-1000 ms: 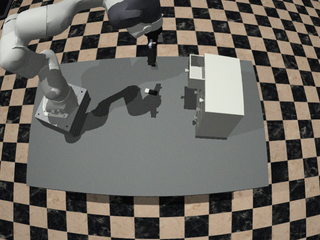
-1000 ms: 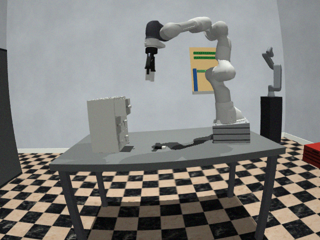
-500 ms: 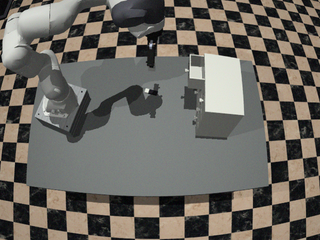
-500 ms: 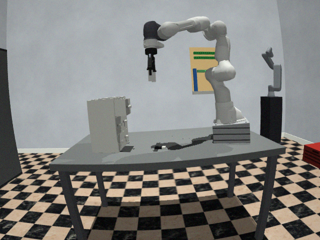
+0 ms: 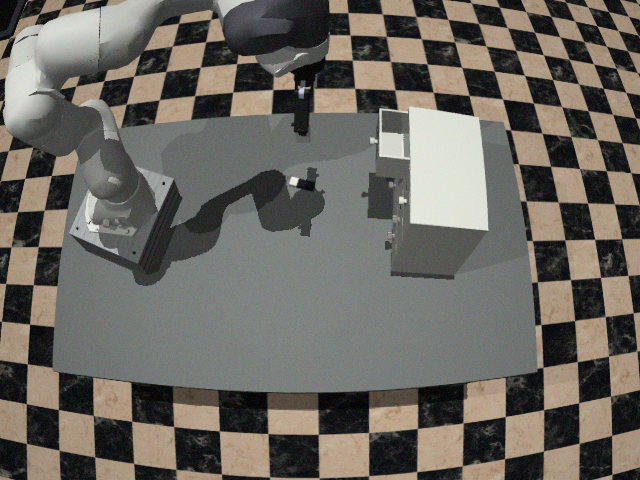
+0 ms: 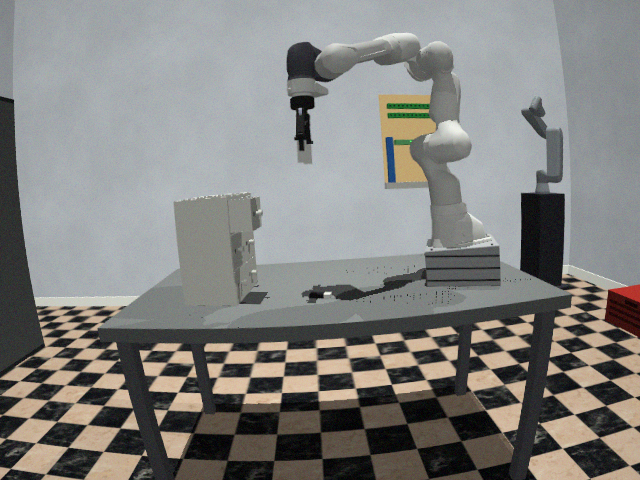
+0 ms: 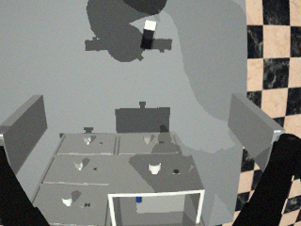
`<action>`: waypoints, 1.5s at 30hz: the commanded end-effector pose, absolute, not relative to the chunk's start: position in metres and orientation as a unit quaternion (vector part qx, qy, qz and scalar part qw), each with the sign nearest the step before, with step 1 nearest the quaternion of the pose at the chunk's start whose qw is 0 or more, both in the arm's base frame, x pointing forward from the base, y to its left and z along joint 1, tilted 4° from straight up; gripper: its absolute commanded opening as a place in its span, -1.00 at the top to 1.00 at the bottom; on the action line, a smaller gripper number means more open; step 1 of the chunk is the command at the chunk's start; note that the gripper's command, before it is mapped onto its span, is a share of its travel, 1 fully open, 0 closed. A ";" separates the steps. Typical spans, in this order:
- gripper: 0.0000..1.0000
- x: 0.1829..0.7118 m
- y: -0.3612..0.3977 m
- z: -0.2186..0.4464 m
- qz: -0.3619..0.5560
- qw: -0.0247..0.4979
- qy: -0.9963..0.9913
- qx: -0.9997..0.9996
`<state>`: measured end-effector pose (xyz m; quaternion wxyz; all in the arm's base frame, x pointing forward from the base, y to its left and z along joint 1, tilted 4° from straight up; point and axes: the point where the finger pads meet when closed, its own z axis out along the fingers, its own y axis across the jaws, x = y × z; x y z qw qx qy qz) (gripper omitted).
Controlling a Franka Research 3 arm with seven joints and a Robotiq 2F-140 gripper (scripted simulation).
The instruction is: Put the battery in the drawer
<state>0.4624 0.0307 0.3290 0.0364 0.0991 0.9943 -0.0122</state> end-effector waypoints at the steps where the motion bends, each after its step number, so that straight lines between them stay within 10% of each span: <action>1: -1.00 0.462 0.031 0.329 -0.012 0.036 0.994 0.099; 45: -1.00 0.388 0.069 0.302 -0.017 0.087 0.992 0.095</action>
